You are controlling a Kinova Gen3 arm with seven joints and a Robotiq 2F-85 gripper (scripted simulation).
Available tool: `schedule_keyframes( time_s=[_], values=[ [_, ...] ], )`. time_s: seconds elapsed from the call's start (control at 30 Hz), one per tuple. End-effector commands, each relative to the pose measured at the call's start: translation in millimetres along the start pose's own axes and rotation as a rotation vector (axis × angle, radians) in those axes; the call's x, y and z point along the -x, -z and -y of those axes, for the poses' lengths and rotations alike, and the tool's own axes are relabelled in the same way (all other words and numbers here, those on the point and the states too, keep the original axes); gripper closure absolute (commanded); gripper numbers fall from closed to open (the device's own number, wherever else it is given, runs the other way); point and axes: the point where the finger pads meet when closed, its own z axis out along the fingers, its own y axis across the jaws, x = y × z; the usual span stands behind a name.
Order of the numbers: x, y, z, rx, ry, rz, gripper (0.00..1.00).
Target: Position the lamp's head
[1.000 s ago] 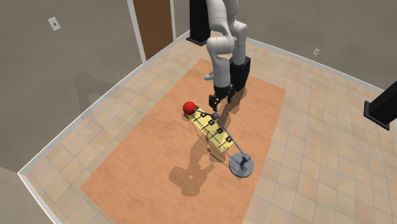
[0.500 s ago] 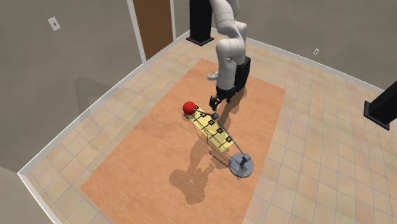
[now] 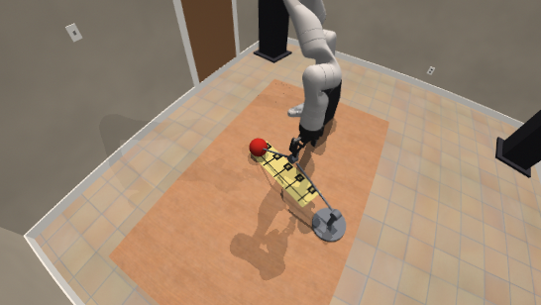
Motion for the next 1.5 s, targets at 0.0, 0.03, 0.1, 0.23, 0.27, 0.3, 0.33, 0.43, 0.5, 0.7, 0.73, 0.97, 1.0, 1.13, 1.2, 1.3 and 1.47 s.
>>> schedule_keyframes(
  time_s=[0.0,0.03,0.1,0.23,0.27,0.3,0.33,0.43,0.5,0.7,0.73,0.97,1.0,1.13,1.2,1.3,1.47],
  values=[
    [5.5,-12.6,-7.9,0.015,0.013,-0.002,0.00],
    [6.6,-15.7,-8.6,0.015,0.015,-0.001,0.00],
    [9.0,-21.9,-10.1,0.015,0.018,-0.001,0.00],
    [10.1,-27.5,-10.6,0.015,0.019,0.000,0.00],
    [10.0,-29.9,-10.4,0.014,0.019,0.000,0.00],
    [9.8,-32.3,-10.2,0.014,0.018,0.000,0.00],
    [9.7,-34.7,-10.0,0.013,0.018,0.000,0.00],
    [9.4,-42.0,-9.4,0.012,0.017,0.000,0.00],
    [9.2,-46.8,-9.0,0.010,0.016,0.000,0.00],
    [8.5,-61.3,-7.8,0.007,0.014,0.001,0.00],
    [8.5,-61.3,-7.8,0.007,0.014,0.001,0.00],
    [8.7,-76.5,-7.5,0.006,0.014,0.002,0.00],
    [8.7,-79.0,-7.4,0.006,0.014,0.002,0.00],
    [8.9,-89.1,-7.2,0.005,0.014,0.002,0.00],
    [8.9,-94.2,-7.1,0.004,0.014,0.002,0.00],
    [9.0,-99.3,-7.0,0.004,0.014,0.003,0.00],
    [9.1,-109.3,-6.5,0.003,0.014,0.003,0.00]
  ],
)
